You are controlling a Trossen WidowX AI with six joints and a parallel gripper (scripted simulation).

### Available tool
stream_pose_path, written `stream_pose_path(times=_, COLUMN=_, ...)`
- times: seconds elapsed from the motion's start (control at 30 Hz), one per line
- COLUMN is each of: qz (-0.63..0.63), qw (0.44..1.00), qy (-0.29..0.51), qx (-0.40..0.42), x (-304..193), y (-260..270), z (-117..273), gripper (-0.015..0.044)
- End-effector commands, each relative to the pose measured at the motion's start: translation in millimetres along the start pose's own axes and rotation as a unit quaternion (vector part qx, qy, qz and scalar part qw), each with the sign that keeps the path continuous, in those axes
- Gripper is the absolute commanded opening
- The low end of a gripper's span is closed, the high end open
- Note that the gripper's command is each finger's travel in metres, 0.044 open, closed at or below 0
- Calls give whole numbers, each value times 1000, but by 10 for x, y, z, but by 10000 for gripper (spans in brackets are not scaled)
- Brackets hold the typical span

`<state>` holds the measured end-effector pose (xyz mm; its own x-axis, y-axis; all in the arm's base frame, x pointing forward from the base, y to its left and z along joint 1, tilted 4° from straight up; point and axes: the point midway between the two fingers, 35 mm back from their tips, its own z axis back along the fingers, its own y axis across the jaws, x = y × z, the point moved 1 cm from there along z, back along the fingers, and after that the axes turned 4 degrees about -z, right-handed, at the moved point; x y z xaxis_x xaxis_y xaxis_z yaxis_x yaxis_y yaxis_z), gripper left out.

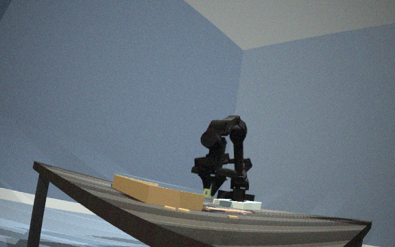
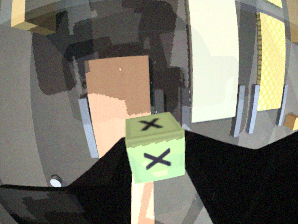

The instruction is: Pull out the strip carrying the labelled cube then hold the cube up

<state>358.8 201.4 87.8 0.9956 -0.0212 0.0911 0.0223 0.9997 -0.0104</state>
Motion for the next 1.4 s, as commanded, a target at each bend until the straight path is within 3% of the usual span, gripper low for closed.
stream_pose_path(times=0.0, qz=0, qw=1000, qy=2, qx=1, x=-107, y=-57, z=52, gripper=0)
stream_pose_path(times=1.13, qz=0, qw=1000, qy=5, qx=-1, x=-970, y=-555, z=42, gripper=0)
stream_pose_path(times=1.37, qz=0, qw=1000, qy=5, qx=-1, x=-965, y=-553, z=363, gripper=0)
